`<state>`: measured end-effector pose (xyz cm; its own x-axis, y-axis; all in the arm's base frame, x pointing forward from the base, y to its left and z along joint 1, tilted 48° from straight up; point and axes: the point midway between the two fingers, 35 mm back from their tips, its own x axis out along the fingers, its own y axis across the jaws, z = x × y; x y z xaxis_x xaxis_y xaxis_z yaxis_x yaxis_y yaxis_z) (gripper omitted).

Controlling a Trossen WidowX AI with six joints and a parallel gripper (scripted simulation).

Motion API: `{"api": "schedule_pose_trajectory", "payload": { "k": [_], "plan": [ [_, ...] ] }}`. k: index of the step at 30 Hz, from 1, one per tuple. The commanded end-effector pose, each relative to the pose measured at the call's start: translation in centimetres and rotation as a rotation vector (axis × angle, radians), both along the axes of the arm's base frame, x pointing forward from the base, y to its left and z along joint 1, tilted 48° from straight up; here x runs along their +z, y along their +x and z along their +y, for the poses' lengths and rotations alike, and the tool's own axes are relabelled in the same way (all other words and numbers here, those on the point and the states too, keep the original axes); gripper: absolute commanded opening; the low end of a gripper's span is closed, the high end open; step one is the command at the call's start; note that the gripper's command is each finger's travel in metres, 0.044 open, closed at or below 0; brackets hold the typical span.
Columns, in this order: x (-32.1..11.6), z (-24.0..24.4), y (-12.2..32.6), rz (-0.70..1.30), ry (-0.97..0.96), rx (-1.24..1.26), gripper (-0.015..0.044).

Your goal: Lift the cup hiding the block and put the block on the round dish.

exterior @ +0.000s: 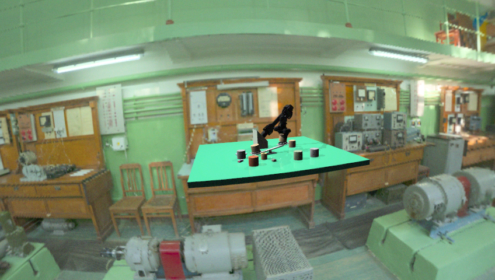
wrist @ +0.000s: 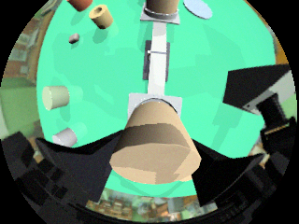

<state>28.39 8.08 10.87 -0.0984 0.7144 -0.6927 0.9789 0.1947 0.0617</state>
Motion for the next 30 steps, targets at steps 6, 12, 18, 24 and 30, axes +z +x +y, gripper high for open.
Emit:
{"api": "schedule_pose_trajectory", "payload": {
  "k": [6, 12, 18, 24, 30],
  "plan": [
    [1.2, -0.9, 0.5, -0.017, 0.011, -0.005, 0.0000],
    [1.7, -1.4, 0.5, -0.016, 0.012, -0.005, 0.0000],
    [2.3, -2.0, 0.5, -0.016, 0.012, -0.004, 0.0000],
    [2.8, -2.5, 0.4, -0.015, 0.014, -0.004, 0.0000],
    [3.4, -3.1, 0.4, -0.015, 0.015, -0.004, 0.0000]
  ]
}}
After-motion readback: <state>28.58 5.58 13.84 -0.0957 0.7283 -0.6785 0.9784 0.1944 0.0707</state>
